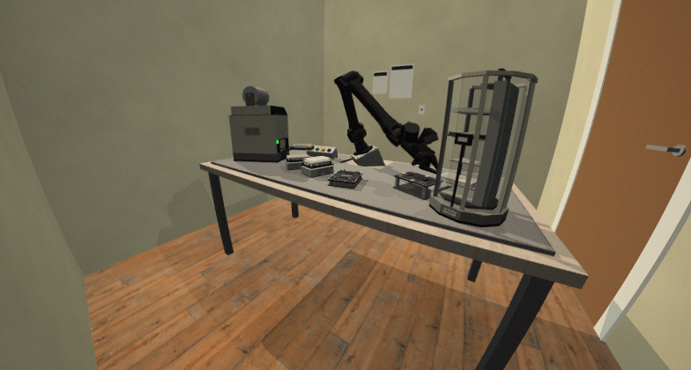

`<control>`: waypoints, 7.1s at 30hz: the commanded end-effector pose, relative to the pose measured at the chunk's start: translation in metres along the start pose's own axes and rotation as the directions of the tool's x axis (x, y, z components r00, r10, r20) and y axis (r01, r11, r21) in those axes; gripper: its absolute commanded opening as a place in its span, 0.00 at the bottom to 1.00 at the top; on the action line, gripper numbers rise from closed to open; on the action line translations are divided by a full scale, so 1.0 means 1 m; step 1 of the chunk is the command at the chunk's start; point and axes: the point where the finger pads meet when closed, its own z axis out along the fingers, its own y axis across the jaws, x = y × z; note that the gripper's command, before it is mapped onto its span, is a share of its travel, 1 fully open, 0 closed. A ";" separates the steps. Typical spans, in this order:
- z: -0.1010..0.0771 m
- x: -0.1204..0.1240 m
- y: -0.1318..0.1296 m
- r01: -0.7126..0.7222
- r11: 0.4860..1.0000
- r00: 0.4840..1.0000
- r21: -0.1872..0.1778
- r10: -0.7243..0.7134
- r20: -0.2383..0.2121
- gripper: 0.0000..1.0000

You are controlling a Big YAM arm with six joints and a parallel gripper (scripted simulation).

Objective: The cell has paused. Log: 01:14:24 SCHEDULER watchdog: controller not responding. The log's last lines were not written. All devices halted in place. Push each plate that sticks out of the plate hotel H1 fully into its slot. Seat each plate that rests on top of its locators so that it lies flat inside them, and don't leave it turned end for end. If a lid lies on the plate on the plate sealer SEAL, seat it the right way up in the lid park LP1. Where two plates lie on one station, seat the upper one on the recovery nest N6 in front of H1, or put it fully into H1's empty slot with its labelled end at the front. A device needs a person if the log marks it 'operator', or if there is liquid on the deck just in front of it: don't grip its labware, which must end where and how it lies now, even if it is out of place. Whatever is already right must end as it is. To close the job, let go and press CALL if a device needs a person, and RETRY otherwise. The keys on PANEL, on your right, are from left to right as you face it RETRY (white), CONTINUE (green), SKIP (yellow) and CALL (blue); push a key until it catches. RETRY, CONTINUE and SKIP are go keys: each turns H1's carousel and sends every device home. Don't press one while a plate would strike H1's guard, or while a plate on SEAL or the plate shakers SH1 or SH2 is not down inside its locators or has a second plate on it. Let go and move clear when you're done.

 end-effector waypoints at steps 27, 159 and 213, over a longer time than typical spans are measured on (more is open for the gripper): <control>0.017 -0.021 0.008 0.006 1.000 1.000 -0.009 -0.005 0.015 0.00; 0.006 -0.003 -0.009 -0.004 1.000 1.000 0.014 0.004 0.008 0.00; -0.068 0.030 -0.012 -0.001 1.000 1.000 0.021 0.001 0.021 0.00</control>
